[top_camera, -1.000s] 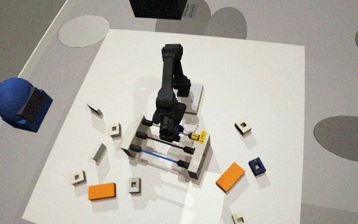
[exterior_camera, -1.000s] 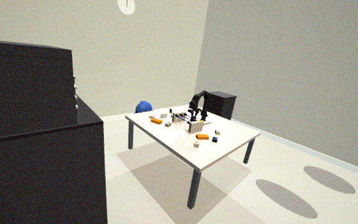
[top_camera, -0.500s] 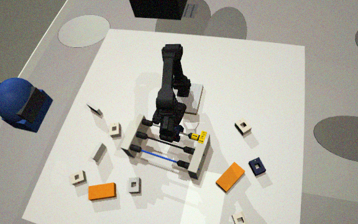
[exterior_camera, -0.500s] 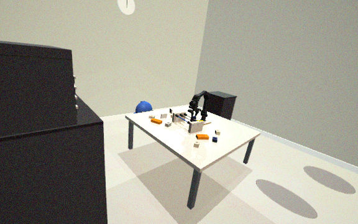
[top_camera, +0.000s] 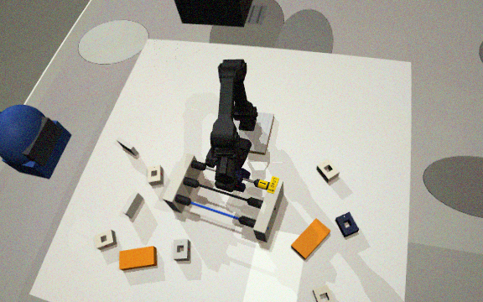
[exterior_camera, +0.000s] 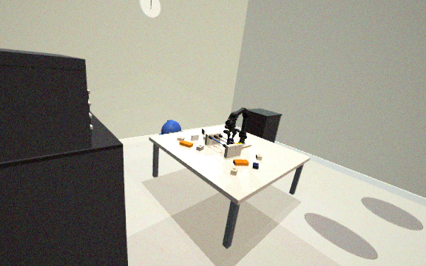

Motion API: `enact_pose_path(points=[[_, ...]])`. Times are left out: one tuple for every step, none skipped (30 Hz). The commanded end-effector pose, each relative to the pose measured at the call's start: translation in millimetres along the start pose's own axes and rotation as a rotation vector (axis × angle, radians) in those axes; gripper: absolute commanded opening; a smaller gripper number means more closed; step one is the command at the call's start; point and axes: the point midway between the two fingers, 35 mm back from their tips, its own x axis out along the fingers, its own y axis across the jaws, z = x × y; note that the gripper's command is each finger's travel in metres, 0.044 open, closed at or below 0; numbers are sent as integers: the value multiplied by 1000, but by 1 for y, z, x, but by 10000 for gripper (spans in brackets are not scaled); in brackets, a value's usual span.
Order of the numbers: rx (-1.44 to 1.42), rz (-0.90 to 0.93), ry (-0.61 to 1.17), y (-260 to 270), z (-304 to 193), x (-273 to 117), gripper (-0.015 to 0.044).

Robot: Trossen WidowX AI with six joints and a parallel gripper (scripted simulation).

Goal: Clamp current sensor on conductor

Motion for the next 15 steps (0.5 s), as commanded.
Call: enact_pose_path(points=[[0,2,0,0,0,-1,184],[0,2,0,0,0,-1,210],[0,2,0,0,0,-1,236],[0,2,0,0,0,-1,263],[0,2,0,0,0,-1,289],[0,2,0,0,0,-1,315],[0,2,0,0,0,-1,341],[0,2,0,0,0,-1,368],[0,2,0,0,0,-1,394],[0,2,0,0,0,-1,420],[0,2,0,0,0,-1,440],[0,2,0,0,0,-1,440],[0,2,0,0,0,-1,440],[0,2,0,0,0,-1,440],[0,2,0,0,0,-1,440]])
